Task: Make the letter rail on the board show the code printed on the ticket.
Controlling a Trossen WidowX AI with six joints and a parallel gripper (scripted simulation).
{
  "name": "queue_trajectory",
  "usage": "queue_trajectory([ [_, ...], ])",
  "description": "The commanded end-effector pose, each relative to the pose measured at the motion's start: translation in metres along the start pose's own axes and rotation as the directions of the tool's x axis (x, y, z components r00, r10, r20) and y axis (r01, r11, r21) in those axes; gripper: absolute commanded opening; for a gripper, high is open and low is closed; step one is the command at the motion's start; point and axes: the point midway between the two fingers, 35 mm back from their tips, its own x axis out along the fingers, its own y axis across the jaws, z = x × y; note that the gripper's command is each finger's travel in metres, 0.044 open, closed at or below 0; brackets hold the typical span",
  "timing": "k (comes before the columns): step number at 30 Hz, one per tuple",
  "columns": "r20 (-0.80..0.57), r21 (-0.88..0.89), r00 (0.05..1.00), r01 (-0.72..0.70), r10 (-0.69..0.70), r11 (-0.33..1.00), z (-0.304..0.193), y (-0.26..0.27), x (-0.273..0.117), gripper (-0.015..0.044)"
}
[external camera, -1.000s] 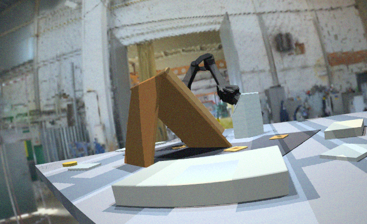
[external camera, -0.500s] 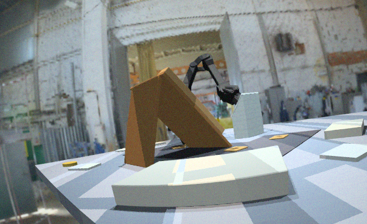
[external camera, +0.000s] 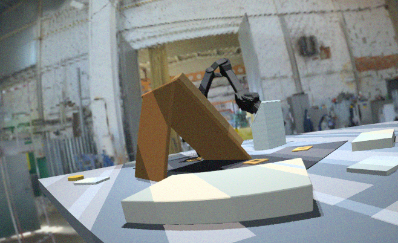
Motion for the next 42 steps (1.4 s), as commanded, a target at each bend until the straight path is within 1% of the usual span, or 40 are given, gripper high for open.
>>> queue_trajectory([
  [1,0.002,-0.005,1.0,-0.003,0.003,1.0,0.0003,0.0011,0.0006,0.034],
  [15,0.002,-0.005,1.0,-0.003,0.003,1.0,0.0002,0.0011,0.0011,0.034],
  [31,0.002,-0.005,1.0,-0.003,0.003,1.0,0.0002,-0.0001,0.0011,0.0233],
  [40,0.002,-0.005,1.0,-0.003,0.003,1.0,0.0001,0.0017,-0.005,0.0],
  [42,0.002,-0.005,1.0,-0.003,0.003,1.0,0.0003,0.0021,-0.006,0.0],
])
